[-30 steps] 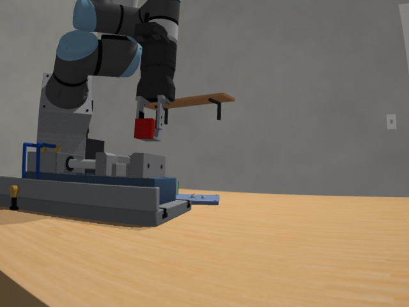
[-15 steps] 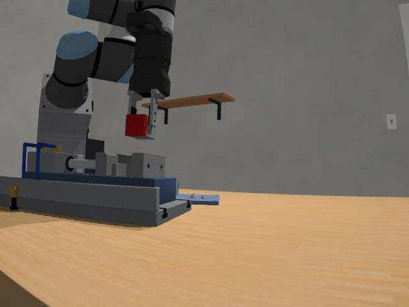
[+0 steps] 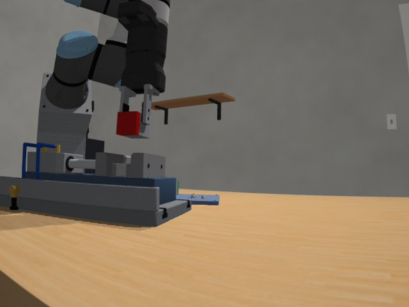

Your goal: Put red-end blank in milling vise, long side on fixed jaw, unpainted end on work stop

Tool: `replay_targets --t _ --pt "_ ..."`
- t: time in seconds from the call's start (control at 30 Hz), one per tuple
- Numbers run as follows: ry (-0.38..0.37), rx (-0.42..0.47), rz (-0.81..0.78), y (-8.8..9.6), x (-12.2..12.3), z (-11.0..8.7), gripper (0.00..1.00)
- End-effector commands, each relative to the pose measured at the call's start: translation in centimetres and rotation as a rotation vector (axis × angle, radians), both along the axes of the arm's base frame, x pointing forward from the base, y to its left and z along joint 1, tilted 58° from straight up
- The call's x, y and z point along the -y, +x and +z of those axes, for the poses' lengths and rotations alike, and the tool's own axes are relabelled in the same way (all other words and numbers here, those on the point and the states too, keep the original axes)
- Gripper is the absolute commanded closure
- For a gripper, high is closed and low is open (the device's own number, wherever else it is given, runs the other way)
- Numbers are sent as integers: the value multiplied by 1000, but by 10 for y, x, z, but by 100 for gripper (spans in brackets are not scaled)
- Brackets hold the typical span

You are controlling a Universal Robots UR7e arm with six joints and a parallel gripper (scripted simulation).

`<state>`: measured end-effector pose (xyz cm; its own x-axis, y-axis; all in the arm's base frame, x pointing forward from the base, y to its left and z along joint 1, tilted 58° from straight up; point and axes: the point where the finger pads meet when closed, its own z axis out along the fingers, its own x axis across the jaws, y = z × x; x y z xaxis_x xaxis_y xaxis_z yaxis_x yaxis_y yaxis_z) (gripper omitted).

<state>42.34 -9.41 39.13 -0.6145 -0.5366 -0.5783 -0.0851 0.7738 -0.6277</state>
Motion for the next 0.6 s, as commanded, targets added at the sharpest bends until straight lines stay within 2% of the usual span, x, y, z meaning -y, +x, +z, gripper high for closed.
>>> replay_targets --t 0.0,0.57 --pt "3 0 8 7 22 20 100" --pt "3 0 8 5 16 14 100"
